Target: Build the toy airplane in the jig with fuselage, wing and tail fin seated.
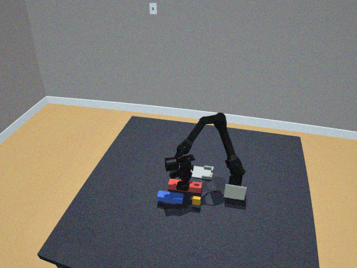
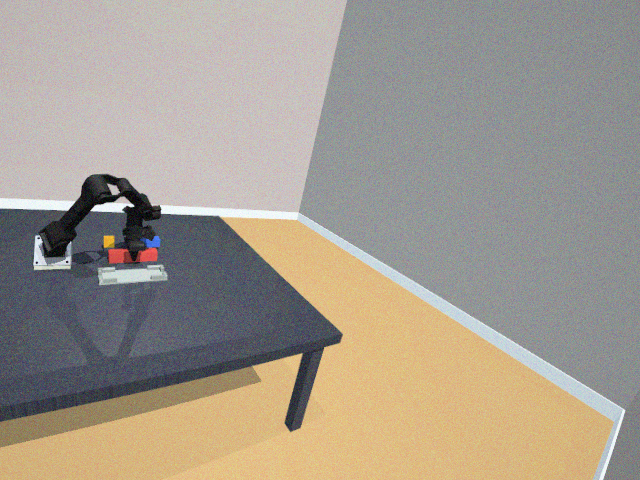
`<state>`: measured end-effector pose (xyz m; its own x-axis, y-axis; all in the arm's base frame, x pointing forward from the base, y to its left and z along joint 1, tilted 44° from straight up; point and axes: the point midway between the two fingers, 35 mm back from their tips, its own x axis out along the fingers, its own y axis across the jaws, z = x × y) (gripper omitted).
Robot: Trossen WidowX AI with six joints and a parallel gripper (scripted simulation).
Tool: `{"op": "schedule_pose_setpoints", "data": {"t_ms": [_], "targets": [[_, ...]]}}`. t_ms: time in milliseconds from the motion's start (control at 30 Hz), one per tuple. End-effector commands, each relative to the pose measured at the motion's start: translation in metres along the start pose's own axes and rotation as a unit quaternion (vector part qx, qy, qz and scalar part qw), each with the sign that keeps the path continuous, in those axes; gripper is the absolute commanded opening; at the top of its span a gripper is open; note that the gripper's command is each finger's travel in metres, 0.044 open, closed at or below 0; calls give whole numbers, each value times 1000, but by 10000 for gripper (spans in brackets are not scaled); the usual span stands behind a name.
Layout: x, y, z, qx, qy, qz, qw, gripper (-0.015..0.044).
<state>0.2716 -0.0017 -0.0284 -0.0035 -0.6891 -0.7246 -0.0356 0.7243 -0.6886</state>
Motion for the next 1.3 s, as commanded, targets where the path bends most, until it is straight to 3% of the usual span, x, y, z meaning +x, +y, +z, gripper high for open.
{"op": "schedule_pose_setpoints", "data": {"t_ms": [0, 67, 267, 1267], "targets": [[0, 0, 0, -1, -1, -1, 1000, 170], [0, 0, 0, -1, -1, -1, 1000, 157], [-10, 1, 3, -1, -1, 0, 1000, 0], [-103, 3, 5, -2, -1, 3, 1000, 0]]}}
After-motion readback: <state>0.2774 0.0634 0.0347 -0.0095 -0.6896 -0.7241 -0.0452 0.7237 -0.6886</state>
